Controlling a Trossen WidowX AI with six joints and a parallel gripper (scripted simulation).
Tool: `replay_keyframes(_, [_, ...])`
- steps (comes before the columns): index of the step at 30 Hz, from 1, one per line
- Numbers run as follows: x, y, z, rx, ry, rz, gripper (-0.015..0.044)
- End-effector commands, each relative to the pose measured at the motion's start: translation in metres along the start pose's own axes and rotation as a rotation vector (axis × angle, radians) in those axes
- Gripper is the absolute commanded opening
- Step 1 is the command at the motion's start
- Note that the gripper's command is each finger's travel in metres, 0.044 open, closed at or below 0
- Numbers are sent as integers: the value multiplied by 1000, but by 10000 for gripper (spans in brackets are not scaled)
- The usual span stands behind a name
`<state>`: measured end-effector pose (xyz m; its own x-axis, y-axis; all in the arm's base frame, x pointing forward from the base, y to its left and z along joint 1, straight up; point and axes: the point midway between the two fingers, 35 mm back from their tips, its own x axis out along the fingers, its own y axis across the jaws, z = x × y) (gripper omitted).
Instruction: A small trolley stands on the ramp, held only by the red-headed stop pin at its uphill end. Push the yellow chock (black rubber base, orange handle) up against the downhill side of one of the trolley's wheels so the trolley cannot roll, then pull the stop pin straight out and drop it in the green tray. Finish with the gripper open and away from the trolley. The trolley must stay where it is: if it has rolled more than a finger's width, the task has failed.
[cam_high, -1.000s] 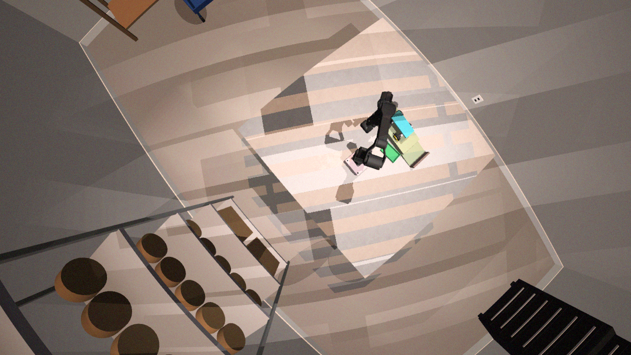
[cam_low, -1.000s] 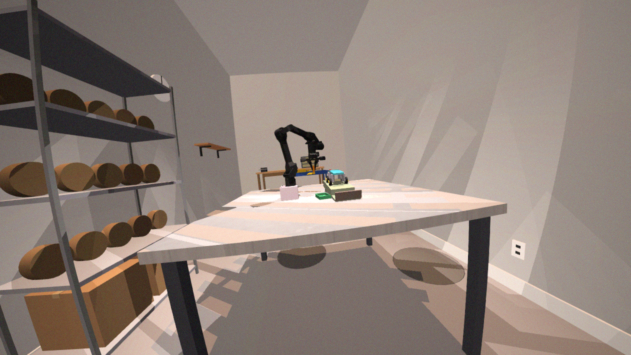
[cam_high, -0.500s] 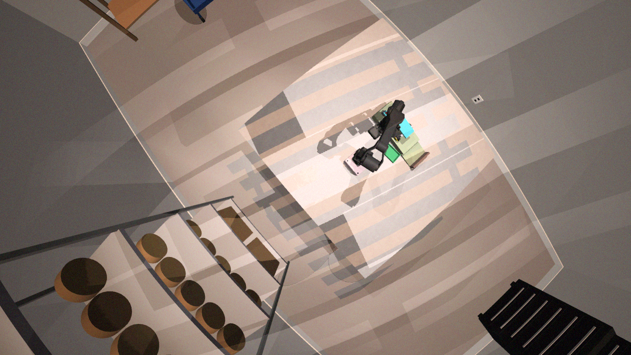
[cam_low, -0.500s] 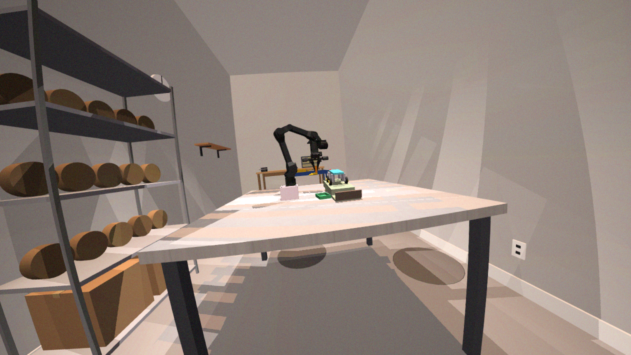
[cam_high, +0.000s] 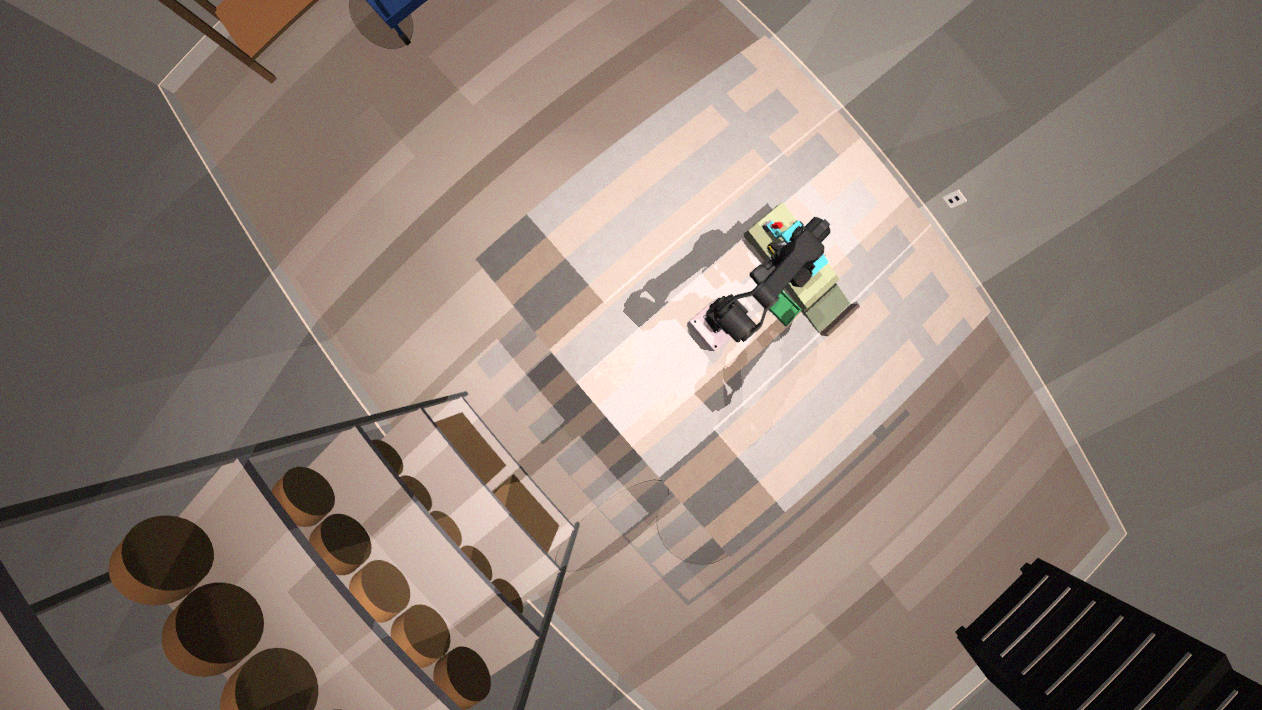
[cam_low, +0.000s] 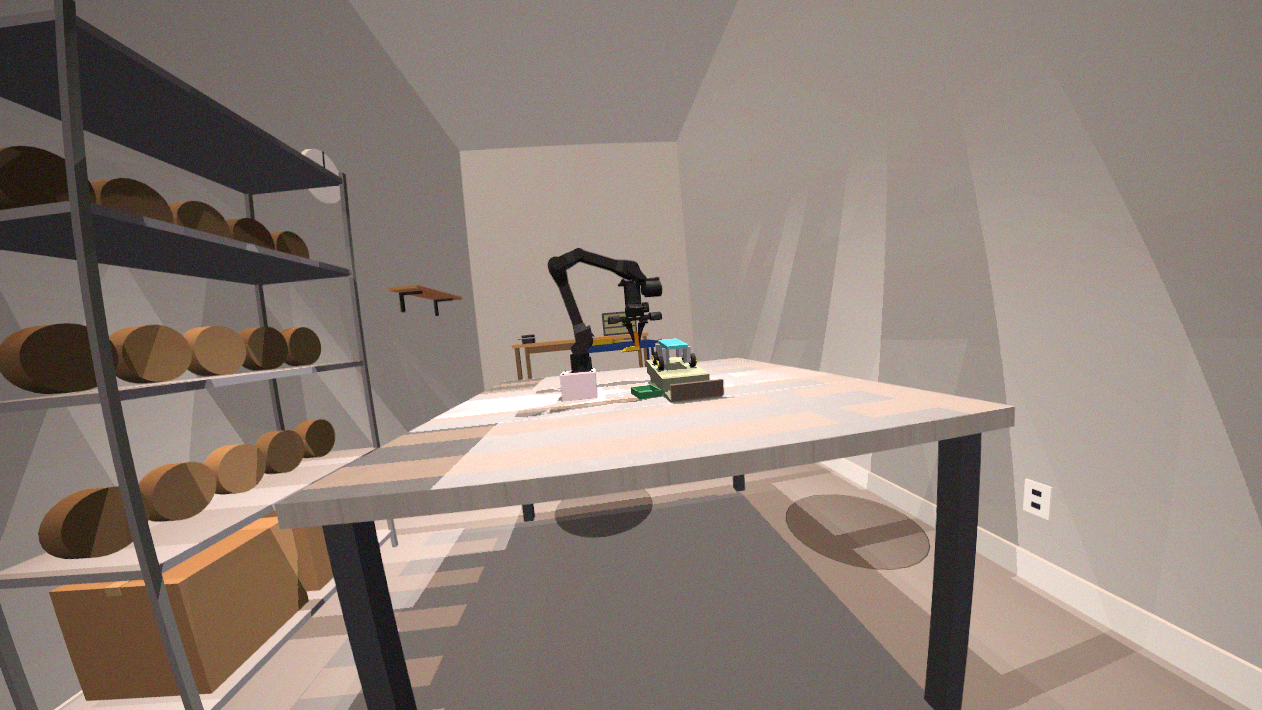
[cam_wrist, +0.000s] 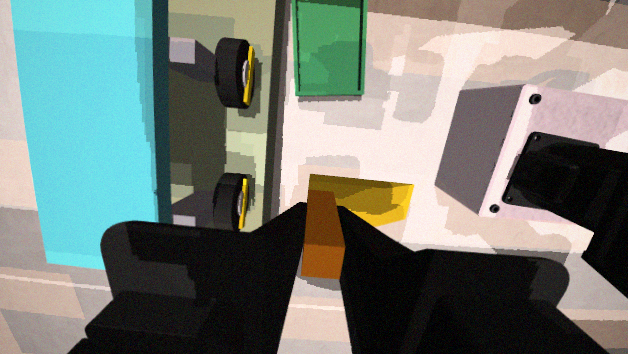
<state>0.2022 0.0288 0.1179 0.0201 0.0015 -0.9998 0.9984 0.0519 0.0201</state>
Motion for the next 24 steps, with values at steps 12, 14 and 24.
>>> replay_keyframes(12, [3, 10, 49, -5, -3, 3, 0])
replay_keyframes(14, [3, 12, 56, -5, -4, 3, 0])
replay_keyframes(24, [6, 18, 92, -5, -6, 3, 0])
